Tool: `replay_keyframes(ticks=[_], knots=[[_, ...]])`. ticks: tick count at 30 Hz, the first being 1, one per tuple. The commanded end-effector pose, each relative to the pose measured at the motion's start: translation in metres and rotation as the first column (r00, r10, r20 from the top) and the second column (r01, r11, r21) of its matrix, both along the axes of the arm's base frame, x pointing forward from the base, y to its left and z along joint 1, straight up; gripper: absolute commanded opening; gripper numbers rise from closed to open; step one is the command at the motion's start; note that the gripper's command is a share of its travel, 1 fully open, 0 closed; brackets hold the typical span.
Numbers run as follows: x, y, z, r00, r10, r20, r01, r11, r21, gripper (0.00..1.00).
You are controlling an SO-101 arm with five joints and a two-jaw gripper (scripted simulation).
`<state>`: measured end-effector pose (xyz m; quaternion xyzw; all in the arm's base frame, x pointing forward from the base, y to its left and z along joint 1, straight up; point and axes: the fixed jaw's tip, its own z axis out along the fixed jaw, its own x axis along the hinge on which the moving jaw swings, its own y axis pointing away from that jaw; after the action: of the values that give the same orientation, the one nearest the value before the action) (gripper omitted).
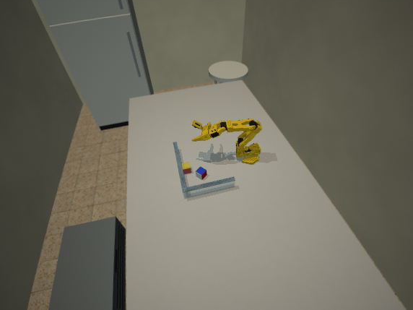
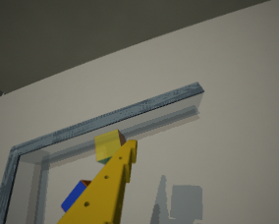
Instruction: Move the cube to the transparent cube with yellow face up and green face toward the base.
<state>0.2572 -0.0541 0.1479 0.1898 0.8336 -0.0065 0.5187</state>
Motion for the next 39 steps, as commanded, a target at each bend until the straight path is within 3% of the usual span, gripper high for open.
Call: replay_keyframes(ticks=[1,39], knots=[[0.0001,0.0,0.0024,1.0,0.0,0.009,0.0,1.0,-0.001,1.0],[0.0024,0.0076,-0.0032,0.998,0.046,-0.05,-0.047,0.999,-0.018,0.96]])
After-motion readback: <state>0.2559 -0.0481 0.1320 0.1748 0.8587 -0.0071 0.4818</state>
